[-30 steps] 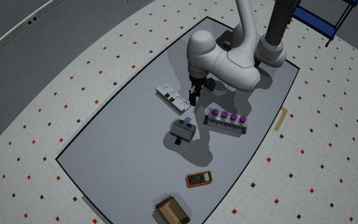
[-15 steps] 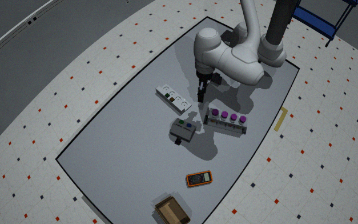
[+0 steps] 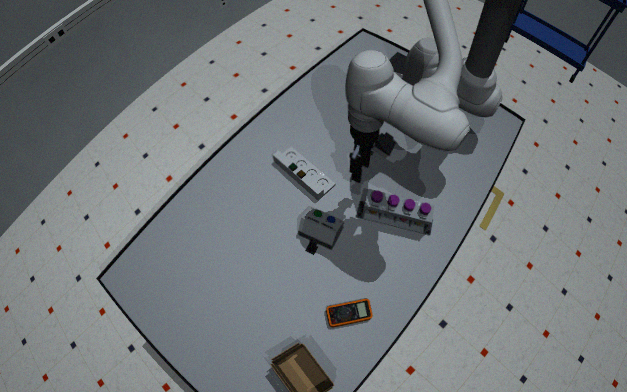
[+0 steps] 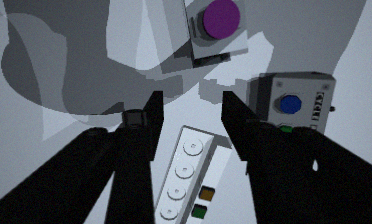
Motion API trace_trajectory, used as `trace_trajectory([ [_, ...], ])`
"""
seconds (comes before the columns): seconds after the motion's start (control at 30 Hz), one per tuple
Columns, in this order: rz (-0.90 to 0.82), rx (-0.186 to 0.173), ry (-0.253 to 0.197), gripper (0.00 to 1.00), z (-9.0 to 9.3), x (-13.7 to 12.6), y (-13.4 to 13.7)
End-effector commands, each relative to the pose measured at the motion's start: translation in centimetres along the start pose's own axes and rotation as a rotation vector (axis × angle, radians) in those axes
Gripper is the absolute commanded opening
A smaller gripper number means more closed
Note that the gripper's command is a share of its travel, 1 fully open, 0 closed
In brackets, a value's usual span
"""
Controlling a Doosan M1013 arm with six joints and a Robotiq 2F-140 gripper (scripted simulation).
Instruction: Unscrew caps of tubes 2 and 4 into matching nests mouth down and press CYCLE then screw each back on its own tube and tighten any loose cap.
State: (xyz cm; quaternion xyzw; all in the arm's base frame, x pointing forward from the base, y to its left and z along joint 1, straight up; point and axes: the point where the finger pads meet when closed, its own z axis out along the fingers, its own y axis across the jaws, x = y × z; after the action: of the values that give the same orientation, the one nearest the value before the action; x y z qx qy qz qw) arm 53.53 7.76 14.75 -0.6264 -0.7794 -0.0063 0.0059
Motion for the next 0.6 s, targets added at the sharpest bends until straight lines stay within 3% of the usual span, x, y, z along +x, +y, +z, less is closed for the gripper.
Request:
trace_trajectory([
  [0.0,0.279,-0.001,-0.018,0.41,0.0,2.9,0.2],
  [0.13,0.322,-0.002,-0.02,0.41,0.1,5.7,0.3],
  [0.2,0.322,-0.002,-0.02,0.41,0.1,5.7,0.3],
  [0.57,0.322,-0.001,-0.019,0.41,0.2,14.4,0.6],
])
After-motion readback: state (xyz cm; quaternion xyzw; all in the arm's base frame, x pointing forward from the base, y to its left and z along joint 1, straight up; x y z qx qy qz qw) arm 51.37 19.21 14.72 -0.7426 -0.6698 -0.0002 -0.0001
